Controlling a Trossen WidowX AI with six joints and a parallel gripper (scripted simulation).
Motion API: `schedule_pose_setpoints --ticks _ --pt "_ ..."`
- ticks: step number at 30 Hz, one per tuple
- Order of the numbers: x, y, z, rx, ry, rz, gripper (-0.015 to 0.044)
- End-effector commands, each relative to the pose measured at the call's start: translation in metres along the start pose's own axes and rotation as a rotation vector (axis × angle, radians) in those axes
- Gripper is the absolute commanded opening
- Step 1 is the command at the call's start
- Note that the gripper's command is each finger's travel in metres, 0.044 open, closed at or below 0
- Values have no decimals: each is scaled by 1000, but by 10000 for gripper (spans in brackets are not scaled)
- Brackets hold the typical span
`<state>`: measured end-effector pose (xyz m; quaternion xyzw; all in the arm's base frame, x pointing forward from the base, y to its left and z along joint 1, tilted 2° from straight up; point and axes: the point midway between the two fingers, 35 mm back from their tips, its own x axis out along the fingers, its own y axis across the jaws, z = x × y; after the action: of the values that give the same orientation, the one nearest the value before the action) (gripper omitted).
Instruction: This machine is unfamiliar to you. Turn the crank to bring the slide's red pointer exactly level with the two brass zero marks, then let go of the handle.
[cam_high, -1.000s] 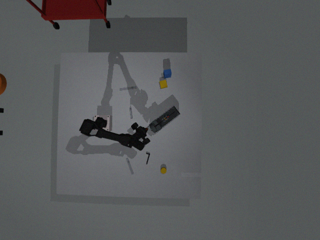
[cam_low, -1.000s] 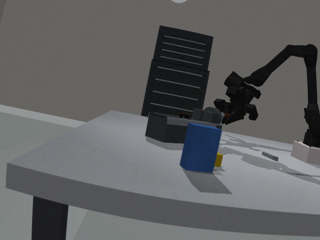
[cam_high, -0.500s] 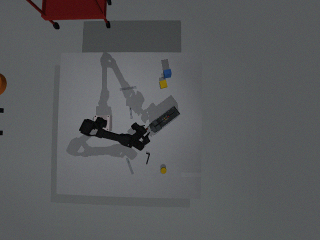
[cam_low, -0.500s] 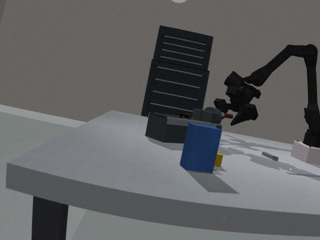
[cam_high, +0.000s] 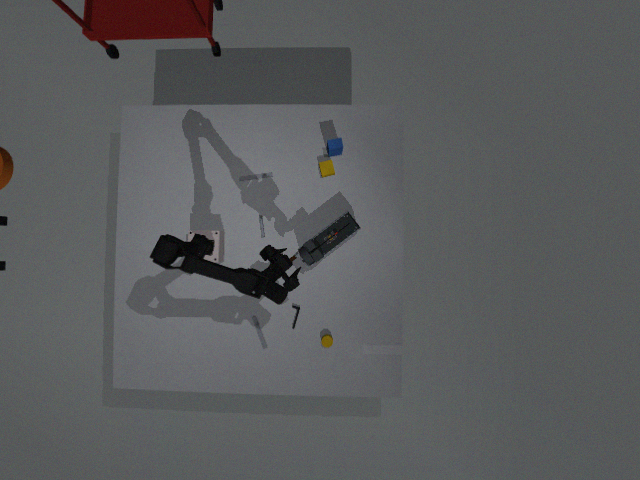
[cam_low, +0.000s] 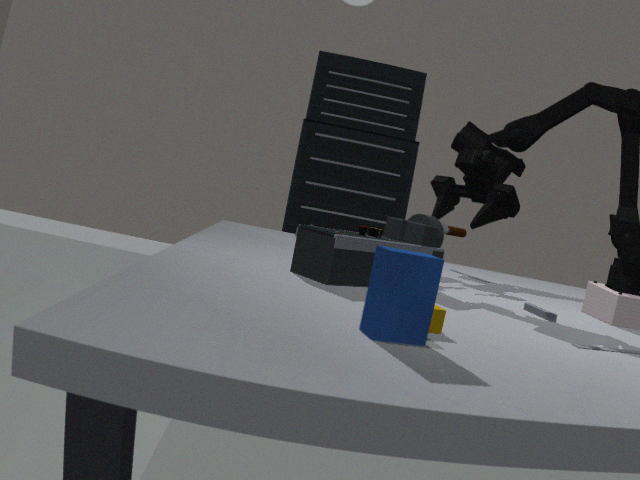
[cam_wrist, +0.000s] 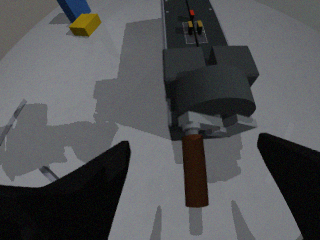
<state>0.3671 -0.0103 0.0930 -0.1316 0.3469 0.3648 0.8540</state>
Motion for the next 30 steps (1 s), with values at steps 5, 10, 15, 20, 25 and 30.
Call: schedule_pose_setpoints --ticks 5,10,15,20,25,30 --pt "-33 0 33 3 -1 -2 440" --pt "-55 2 52 4 3 4 440" --pt "-45 1 60 21 42 -29 440" --pt "-24 -2 77 59 99 -112 440" --pt "-3 -6 98 144 115 -233 440" --pt "17 -7 125 250 80 -367 440"
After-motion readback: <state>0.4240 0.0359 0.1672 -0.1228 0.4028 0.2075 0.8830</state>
